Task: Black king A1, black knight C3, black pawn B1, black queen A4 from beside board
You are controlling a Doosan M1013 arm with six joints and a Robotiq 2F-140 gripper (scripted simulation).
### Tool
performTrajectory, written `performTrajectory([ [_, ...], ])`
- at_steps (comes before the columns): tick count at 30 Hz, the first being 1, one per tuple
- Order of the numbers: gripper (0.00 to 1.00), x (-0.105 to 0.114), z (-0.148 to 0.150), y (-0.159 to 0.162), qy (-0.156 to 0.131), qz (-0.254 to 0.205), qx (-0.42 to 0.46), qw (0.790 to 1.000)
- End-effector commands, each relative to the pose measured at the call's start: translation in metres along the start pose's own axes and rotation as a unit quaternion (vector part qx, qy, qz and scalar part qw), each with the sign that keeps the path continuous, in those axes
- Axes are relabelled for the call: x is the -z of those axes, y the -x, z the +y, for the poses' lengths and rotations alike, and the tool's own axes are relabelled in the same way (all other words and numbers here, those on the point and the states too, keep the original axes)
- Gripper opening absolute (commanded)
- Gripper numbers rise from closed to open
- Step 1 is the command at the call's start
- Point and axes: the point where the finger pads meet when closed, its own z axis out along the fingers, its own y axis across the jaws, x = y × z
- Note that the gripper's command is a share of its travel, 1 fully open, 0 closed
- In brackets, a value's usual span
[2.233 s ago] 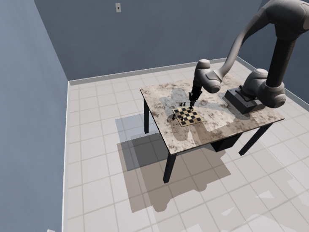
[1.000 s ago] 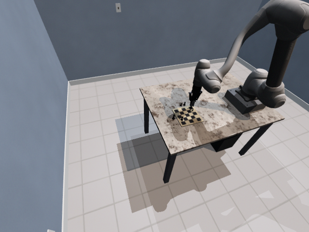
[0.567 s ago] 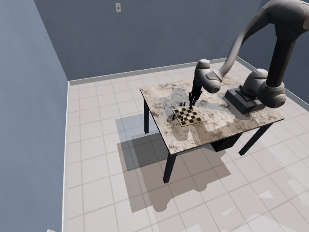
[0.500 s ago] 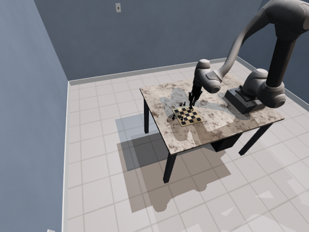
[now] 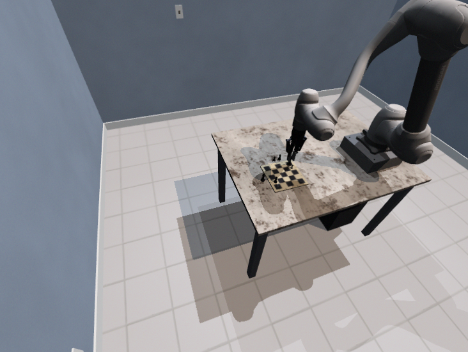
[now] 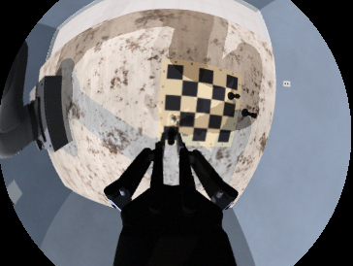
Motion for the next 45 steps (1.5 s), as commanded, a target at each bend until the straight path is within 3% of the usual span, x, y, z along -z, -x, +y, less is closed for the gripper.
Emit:
performTrajectory([
  [1, 0.25, 0.005, 0.000, 0.000, 0.000, 0.000, 0.000, 1.000],
  [17, 0.25, 0.076, 0.000, 0.000, 0.000, 0.000, 0.000, 1.000],
  [26, 0.25, 0.085, 0.000, 0.000, 0.000, 0.000, 0.000, 1.000],
  [27, 1.00, 0.085, 0.000, 0.000, 0.000, 0.000, 0.000, 1.000],
  [45, 1.00, 0.085, 0.000, 0.000, 0.000, 0.000, 0.000, 1.000],
])
